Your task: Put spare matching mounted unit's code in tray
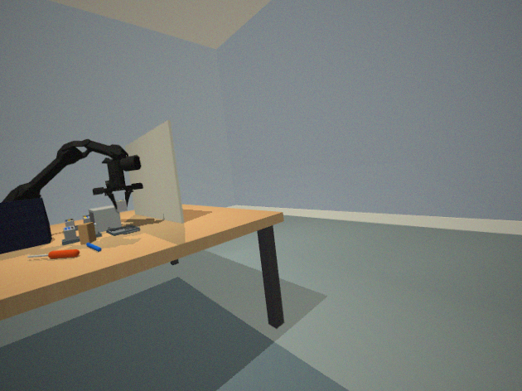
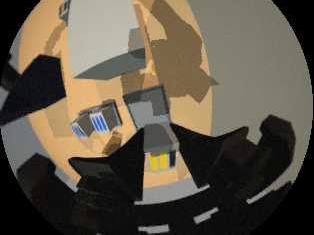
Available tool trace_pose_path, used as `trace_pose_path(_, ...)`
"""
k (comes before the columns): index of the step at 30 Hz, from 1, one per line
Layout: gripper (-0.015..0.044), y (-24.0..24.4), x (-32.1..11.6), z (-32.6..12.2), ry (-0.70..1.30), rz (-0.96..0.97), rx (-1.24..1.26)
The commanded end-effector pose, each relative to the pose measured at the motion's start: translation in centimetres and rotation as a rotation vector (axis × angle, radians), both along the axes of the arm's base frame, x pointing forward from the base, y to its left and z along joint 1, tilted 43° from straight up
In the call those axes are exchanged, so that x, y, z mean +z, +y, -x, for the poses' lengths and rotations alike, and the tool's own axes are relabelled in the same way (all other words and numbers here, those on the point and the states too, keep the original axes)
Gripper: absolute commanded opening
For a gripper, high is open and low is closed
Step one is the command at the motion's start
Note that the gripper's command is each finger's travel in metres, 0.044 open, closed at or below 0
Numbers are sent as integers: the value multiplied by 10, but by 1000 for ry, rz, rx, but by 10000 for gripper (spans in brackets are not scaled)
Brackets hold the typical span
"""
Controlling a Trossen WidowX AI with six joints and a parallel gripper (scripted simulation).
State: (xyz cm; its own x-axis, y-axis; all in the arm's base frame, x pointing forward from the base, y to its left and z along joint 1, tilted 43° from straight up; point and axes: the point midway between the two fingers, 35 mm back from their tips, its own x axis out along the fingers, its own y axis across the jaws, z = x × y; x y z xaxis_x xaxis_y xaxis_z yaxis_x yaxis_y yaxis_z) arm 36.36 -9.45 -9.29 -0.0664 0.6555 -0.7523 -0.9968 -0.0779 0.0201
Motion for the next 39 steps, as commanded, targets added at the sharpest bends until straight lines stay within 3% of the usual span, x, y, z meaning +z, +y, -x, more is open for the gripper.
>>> trace_pose_path(1, 0, 4, -3, 1, 4, -7, -4)
trace_pose_path(39, 0, 29, -29, 5, 3, -9, -3)
